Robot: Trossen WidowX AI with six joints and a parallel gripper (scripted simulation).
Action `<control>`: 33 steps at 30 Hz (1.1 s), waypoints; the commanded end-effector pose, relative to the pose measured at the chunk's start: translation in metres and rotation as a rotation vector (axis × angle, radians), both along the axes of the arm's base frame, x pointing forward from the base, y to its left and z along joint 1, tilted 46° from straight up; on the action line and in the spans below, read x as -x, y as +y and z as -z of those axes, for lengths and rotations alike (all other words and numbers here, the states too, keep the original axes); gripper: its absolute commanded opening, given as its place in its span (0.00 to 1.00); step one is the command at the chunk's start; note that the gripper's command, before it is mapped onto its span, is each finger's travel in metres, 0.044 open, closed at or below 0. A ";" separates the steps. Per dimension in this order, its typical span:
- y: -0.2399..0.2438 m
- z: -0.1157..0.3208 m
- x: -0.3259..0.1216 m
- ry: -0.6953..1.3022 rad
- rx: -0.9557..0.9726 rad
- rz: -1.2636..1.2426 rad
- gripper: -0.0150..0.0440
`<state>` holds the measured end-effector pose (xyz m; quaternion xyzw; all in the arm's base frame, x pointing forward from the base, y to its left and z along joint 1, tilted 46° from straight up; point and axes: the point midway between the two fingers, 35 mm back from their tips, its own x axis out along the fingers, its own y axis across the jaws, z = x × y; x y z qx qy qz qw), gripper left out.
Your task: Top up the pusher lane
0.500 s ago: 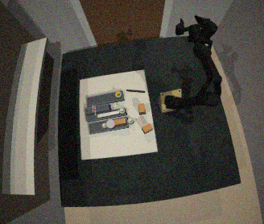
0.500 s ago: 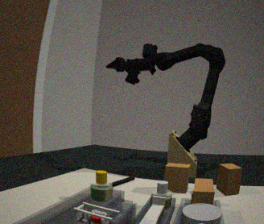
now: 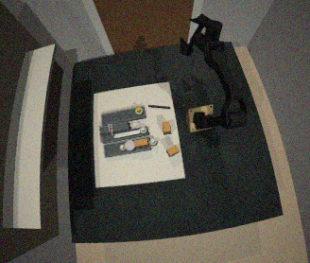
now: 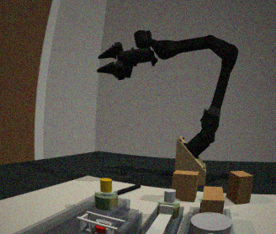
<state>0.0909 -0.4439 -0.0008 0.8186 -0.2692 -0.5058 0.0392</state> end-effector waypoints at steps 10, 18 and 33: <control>0.143 -0.002 -0.158 0.167 0.040 -1.093 1.00; 0.232 -0.013 -0.203 0.162 0.156 -1.677 1.00; 0.405 -0.042 -0.216 -0.083 0.464 -2.671 1.00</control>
